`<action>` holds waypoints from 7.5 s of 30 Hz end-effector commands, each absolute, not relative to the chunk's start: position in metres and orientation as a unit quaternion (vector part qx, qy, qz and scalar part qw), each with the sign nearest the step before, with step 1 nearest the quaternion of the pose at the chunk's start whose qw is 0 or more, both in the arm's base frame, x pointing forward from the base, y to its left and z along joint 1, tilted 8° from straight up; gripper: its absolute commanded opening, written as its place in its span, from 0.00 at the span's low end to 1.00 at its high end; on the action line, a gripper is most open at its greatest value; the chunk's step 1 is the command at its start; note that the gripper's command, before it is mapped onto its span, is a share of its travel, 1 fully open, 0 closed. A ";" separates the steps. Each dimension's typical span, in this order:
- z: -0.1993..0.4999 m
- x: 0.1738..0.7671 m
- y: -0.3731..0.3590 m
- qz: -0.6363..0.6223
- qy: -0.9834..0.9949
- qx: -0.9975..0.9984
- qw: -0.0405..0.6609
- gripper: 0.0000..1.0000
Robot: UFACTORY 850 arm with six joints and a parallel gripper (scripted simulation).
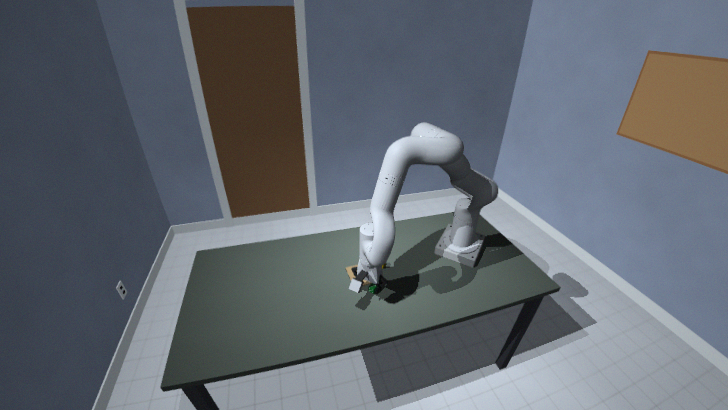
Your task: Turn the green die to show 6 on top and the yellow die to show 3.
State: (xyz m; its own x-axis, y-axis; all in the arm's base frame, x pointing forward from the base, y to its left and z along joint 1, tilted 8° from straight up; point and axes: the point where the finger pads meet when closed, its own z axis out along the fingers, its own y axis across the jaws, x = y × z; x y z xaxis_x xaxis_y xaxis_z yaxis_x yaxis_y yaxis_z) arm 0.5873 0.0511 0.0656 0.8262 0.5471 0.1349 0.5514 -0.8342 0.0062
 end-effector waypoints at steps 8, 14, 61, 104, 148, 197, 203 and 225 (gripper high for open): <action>0.067 0.588 0.051 -0.066 -0.287 -0.955 0.016 1.00; 0.067 0.588 0.051 -0.066 -0.287 -0.955 0.016 1.00; 0.159 0.557 0.032 -0.066 -0.250 -0.966 0.019 1.00; 0.138 0.546 0.025 -0.056 0.067 -0.995 0.039 1.00; 0.108 0.549 0.025 -0.032 0.528 -0.846 0.061 0.47; 0.099 0.551 0.026 -0.032 0.528 -0.846 0.060 0.47; 0.090 0.552 0.027 -0.032 0.528 -0.846 0.060 0.47; 0.064 0.555 0.029 -0.032 0.528 -0.846 0.060 0.47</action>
State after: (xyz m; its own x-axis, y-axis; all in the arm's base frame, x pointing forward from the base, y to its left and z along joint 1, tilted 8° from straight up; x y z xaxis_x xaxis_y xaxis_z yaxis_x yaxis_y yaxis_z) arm 0.5536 0.0286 0.0664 0.4399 -0.8980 -0.0103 -0.8906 -0.4348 -0.1334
